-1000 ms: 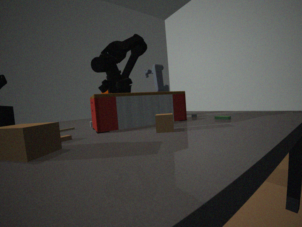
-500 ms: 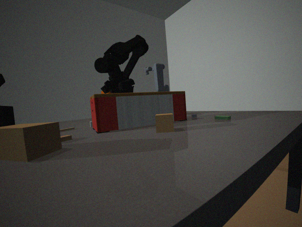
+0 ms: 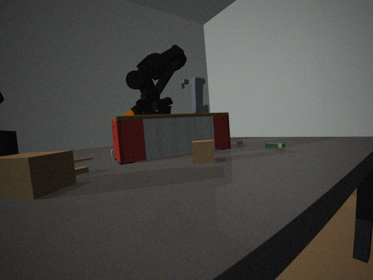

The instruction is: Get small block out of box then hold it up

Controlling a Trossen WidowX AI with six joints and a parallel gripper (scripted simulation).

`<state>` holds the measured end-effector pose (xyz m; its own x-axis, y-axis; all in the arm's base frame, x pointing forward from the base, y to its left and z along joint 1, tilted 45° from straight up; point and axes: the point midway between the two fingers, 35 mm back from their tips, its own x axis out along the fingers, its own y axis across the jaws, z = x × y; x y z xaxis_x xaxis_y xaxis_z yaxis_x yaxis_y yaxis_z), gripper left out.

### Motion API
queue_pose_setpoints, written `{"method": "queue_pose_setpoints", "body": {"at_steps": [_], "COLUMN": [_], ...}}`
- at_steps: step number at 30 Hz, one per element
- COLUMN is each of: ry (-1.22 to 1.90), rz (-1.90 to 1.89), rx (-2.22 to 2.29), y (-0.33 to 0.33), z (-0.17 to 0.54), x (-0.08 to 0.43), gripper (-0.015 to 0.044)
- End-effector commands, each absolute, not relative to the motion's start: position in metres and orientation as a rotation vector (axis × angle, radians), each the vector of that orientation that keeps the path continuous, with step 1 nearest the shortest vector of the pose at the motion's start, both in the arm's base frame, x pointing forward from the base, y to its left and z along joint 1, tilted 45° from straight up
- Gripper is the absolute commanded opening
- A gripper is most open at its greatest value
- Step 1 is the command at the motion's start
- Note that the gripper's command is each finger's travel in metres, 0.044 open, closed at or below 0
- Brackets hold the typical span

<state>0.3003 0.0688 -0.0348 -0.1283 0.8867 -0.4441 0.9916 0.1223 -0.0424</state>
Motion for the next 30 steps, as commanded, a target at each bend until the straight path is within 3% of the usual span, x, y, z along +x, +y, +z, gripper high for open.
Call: {"method": "queue_pose_setpoints", "body": {"at_steps": [1, 30], "ry": [2.101, 2.103], "rz": [-0.479, -0.478], "rx": [1.835, 1.837], "y": [0.076, 0.108], "z": [-0.029, 0.002], "x": [0.299, 0.297], "gripper": [0.0400, 0.0400]}}
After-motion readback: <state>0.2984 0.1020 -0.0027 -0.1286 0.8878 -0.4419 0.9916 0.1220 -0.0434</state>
